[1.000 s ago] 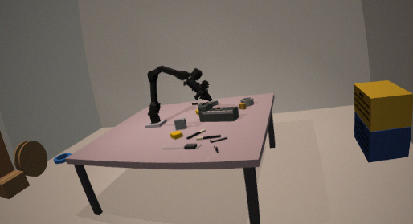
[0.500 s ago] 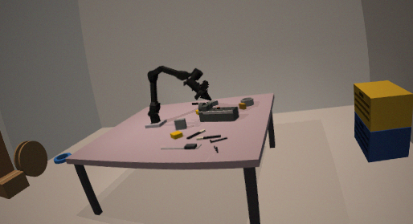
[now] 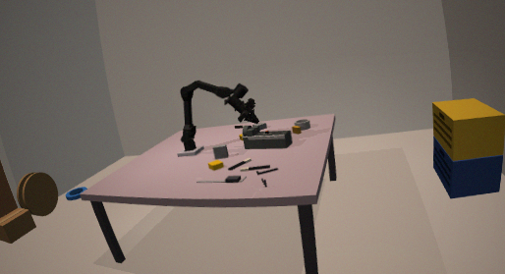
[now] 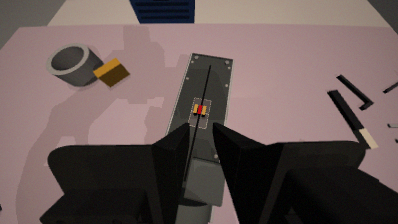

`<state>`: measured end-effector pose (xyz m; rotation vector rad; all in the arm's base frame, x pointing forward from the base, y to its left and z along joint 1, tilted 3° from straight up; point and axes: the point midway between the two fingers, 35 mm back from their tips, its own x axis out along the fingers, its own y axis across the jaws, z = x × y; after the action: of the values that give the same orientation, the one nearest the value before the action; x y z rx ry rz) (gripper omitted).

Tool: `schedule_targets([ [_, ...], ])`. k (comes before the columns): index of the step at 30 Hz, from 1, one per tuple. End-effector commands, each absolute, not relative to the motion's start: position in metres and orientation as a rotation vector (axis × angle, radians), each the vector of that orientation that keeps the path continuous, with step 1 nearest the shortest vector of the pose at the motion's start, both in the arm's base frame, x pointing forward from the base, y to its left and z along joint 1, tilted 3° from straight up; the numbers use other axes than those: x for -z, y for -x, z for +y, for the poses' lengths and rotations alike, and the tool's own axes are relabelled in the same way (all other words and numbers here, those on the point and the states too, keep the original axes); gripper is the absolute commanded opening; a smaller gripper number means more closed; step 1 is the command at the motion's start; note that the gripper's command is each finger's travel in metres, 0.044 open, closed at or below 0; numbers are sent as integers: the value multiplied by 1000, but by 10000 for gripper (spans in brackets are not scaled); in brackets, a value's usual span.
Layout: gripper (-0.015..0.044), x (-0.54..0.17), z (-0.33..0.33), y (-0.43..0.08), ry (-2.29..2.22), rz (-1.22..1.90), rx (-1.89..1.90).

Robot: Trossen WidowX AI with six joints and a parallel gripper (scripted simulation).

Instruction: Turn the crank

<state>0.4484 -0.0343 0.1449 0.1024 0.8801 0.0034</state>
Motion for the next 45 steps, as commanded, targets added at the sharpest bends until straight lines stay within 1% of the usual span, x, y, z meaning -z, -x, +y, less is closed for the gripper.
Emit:
schedule_targets([
  [1, 210, -145, -34, -448, -102, 880, -3],
  [9, 420, -145, -34, -448, -102, 880, -3],
  [10, 440, -145, -34, -448, -102, 880, -3],
  [11, 440, -145, -34, -448, -102, 880, -3],
  [28, 0, -145, -34, -448, -102, 880, -3],
  [45, 0, -145, -34, -448, -102, 880, -3],
])
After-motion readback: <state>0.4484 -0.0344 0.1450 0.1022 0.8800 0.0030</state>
